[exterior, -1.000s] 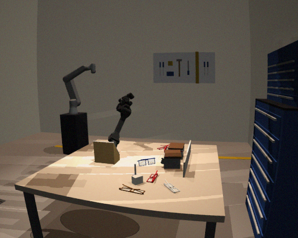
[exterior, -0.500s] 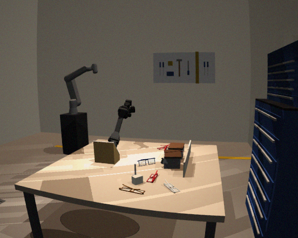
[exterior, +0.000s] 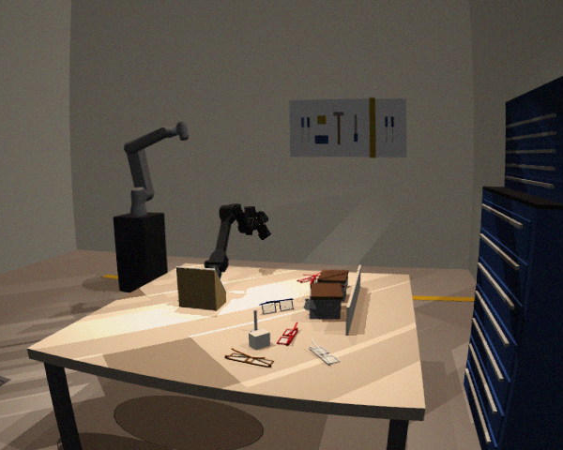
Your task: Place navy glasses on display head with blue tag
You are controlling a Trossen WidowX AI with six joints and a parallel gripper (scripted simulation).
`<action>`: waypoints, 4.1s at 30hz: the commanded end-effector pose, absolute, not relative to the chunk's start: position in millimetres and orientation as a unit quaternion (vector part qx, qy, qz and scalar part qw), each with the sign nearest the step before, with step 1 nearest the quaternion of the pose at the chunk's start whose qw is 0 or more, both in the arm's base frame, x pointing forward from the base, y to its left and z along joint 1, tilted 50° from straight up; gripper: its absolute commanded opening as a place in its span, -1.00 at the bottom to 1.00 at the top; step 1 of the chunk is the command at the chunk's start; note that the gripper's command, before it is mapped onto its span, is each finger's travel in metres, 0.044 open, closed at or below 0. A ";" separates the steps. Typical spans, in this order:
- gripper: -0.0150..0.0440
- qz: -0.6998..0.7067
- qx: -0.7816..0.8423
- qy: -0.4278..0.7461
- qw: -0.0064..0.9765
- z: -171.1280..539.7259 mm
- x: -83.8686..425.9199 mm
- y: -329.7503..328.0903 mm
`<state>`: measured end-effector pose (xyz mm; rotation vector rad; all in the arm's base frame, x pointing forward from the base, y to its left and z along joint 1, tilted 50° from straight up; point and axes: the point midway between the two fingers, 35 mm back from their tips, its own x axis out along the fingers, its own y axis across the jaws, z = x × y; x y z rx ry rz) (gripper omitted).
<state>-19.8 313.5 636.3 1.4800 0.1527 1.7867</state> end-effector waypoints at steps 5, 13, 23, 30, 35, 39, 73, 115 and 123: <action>0.19 0.674 0.481 -0.001 0.561 592.7 41.5 358.4; 0.19 0.618 0.361 -0.043 0.697 545.8 118.3 380.1; 0.19 0.529 0.197 -0.058 0.823 481.1 222.6 373.5; 0.19 0.463 0.080 -0.041 0.882 430.8 293.7 346.6; 0.19 0.418 0.001 -0.014 0.908 391.8 339.8 317.3; 0.19 0.386 -0.058 0.016 0.921 359.2 372.0 288.8; 0.19 0.389 -0.196 0.394 0.809 71.4 399.9 32.5; -0.08 0.536 0.024 0.502 0.678 -25.9 265.9 24.1; -0.08 0.536 0.024 0.502 0.678 -35.0 266.0 33.7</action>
